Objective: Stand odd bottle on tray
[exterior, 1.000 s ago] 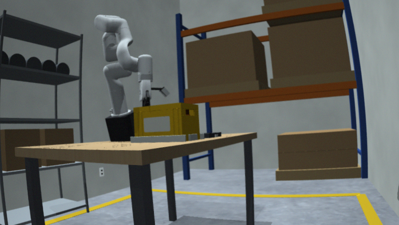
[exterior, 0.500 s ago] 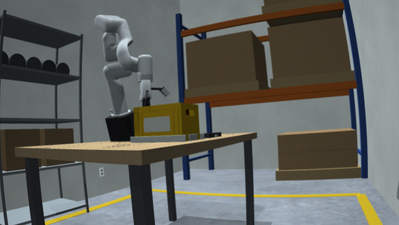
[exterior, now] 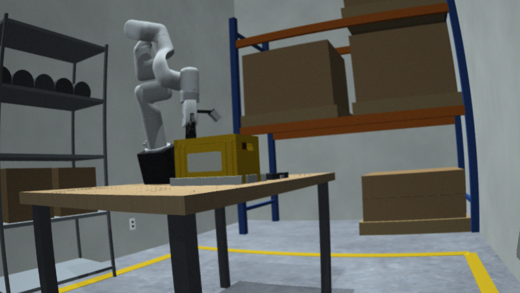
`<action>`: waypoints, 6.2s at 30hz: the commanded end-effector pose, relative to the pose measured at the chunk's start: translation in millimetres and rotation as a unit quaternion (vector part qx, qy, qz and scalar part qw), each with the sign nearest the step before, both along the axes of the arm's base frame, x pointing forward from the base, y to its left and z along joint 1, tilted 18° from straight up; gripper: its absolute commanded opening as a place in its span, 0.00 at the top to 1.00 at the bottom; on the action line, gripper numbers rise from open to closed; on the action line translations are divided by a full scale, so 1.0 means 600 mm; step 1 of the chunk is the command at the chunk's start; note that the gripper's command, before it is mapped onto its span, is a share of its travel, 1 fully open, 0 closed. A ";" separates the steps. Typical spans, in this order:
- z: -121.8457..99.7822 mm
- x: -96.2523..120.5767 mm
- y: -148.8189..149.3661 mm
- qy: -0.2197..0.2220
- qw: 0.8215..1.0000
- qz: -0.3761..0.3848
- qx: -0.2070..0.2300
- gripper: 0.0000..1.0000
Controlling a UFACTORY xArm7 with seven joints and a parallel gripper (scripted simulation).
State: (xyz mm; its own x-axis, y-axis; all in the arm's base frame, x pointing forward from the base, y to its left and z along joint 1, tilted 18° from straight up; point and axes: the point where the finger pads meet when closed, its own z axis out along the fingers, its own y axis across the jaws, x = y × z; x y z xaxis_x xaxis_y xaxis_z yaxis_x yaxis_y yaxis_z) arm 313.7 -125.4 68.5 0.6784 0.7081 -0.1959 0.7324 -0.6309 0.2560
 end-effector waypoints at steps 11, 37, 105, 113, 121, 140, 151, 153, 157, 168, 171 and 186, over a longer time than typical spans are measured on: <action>0.071 -0.004 0.022 0.000 1.000 0.001 0.003 0.35; 0.109 -0.006 0.035 0.000 1.000 0.001 0.003 1.00; 0.077 0.282 0.188 -0.001 1.000 0.001 0.003 0.35; 0.077 0.282 0.188 -0.001 1.000 0.001 0.003 0.35; 0.077 0.282 0.188 -0.001 1.000 0.001 0.003 0.35; 0.076 0.282 0.188 -0.001 1.000 0.001 0.003 0.35; 0.069 0.283 0.186 0.000 1.000 0.001 0.003 0.35; 0.069 0.283 0.186 0.000 1.000 0.001 0.003 0.35; 0.064 0.283 0.184 0.000 1.000 0.001 0.003 0.35; 0.042 0.285 0.177 0.000 1.000 0.001 0.003 0.35; 0.040 0.285 0.176 0.000 1.000 0.001 0.003 0.35; 0.015 0.288 0.168 0.000 1.000 0.001 0.003 0.35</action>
State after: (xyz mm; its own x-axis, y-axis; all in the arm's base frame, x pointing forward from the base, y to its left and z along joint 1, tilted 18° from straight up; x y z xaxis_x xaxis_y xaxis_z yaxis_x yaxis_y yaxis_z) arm 484.8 -25.2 77.8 0.6778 0.7092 -0.1940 0.7333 -0.6324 0.2499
